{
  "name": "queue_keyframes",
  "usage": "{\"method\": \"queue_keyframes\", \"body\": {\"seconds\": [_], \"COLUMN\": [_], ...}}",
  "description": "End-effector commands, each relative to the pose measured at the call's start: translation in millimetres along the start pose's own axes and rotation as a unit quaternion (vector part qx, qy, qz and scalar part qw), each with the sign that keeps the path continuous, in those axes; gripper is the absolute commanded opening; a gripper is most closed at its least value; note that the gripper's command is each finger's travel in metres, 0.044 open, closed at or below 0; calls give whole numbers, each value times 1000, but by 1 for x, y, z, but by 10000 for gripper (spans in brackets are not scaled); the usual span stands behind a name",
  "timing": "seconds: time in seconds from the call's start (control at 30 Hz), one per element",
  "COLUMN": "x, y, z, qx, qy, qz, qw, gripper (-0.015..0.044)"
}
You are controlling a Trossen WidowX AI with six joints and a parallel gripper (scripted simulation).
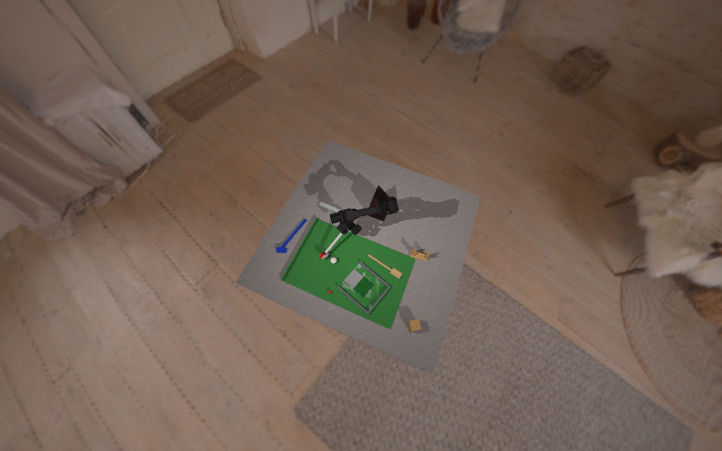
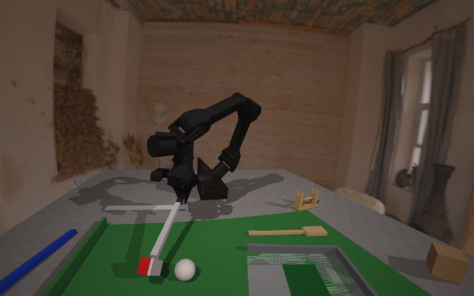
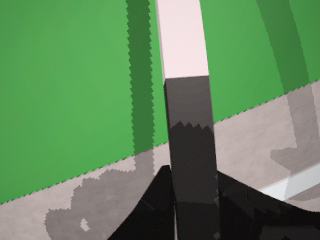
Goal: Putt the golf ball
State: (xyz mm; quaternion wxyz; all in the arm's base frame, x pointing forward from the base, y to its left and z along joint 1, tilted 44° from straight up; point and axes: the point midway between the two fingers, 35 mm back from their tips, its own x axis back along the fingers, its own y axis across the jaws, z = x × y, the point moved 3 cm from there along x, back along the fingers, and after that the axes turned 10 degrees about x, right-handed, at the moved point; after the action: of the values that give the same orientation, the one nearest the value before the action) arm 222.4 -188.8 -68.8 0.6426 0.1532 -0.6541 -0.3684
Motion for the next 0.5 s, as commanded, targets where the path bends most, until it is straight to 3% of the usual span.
{"method": "queue_keyframes", "body": {"seconds": [0.0, 0.33, 0.47], "x": [0, -1, 2], "y": [-18, -13, 35], "z": [3, 2, -13], "qx": [-2, -2, -3], "qy": [-5, -4, -5], "qz": [3, 1, 4], "qw": [1000, 1000, 1000], "gripper": [0, 0, 0]}}
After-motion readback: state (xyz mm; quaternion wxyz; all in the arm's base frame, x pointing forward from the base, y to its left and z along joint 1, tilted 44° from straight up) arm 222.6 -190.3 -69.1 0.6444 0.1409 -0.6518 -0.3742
